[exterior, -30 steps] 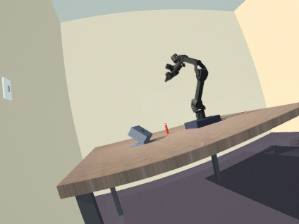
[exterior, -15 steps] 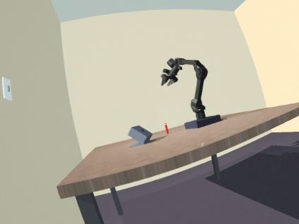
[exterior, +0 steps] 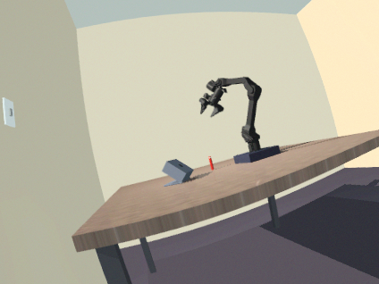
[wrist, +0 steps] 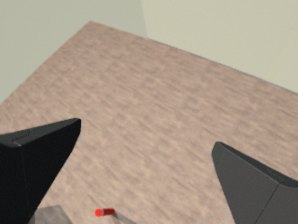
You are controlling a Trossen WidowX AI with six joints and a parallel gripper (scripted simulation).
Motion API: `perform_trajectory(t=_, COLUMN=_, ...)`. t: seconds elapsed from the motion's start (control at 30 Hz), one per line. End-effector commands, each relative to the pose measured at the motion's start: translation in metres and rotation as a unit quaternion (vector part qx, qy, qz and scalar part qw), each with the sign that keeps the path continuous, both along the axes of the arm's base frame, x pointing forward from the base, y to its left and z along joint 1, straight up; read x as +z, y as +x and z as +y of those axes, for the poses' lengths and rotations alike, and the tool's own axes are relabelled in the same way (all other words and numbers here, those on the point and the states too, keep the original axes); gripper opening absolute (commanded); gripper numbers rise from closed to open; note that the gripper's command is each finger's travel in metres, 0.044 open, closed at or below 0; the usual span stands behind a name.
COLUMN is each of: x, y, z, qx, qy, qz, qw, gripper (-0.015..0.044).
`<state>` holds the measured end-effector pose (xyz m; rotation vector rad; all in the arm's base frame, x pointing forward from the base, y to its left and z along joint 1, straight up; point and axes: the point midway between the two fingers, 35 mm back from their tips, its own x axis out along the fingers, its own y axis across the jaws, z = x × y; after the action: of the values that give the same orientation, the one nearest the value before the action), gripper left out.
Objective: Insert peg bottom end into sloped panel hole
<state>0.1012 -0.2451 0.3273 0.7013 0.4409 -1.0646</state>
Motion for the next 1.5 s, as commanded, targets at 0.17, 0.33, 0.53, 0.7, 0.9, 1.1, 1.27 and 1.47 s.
perform_trajectory(t=0.17, x=-0.027, y=0.019, z=-0.004, qx=-0.043, qy=0.090, qz=-0.042, qw=0.994, gripper=0.0440)
perform_trajectory(t=0.33, x=-0.041, y=0.030, z=-0.003, qx=-0.069, qy=0.135, qz=-0.061, qw=0.987, gripper=0.0440)
perform_trajectory(t=0.53, x=-0.057, y=0.042, z=-0.001, qx=-0.104, qy=0.187, qz=-0.080, qw=0.973, gripper=0.0440)
perform_trajectory(t=0.7, x=-0.071, y=0.052, z=0.001, qx=-0.137, qy=0.228, qz=-0.094, qw=0.959, gripper=0.0440)
perform_trajectory(t=0.9, x=-0.086, y=0.064, z=0.006, qx=-0.176, qy=0.273, qz=-0.105, qw=0.940, gripper=0.0440)
perform_trajectory(t=1.1, x=-0.102, y=0.076, z=0.012, qx=-0.216, qy=0.314, qz=-0.112, qw=0.918, gripper=0.0440)
perform_trajectory(t=1.27, x=-0.116, y=0.082, z=0.017, qx=-0.256, qy=0.345, qz=-0.116, qw=0.896, gripper=0.0440)
perform_trajectory(t=1.47, x=-0.132, y=0.090, z=0.024, qx=-0.306, qy=0.376, qz=-0.117, qw=0.867, gripper=0.0440)
